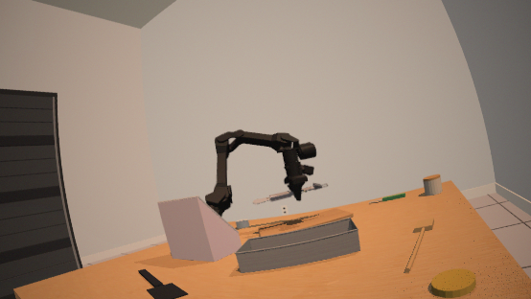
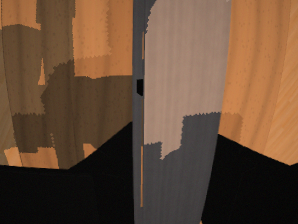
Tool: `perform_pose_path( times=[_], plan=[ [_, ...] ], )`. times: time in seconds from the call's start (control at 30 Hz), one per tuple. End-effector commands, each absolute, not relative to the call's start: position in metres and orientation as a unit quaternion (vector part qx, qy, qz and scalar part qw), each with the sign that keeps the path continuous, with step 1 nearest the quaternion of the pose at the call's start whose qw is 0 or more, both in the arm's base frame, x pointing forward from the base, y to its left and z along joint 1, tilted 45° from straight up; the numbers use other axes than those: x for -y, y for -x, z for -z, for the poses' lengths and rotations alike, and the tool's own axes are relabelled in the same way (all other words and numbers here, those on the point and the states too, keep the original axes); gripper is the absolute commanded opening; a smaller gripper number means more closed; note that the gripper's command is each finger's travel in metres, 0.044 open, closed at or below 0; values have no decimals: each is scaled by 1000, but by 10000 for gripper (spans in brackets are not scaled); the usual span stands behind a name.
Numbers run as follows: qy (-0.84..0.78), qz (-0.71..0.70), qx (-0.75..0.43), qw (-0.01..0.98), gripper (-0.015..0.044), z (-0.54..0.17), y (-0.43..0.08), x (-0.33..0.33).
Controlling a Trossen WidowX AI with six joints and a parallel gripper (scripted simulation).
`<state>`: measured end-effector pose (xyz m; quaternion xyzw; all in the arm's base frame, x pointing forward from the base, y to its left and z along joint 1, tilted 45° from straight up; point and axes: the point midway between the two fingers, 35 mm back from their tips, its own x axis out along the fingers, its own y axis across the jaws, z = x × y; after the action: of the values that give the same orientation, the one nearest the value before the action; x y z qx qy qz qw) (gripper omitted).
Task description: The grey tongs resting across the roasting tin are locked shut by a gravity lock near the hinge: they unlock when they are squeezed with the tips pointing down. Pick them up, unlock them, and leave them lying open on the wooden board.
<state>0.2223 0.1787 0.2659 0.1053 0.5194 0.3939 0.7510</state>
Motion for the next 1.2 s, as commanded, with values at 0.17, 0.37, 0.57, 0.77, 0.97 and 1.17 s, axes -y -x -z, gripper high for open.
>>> perform_pose_path(
  times=[0.17,0.37,0.57,0.77,0.97,1.17],
  plan=[
    [-114,-385,-520,754,-150,-269,-219,-178],
    [-113,-379,-504,768,-150,-269,-217,-177],
    [-115,-363,-464,800,-150,-271,-213,-172],
    [-123,-348,-419,830,-150,-274,-210,-167],
    [-137,-334,-371,856,-150,-278,-206,-161],
    [-156,-322,-321,877,-150,-283,-203,-155]
  ],
)
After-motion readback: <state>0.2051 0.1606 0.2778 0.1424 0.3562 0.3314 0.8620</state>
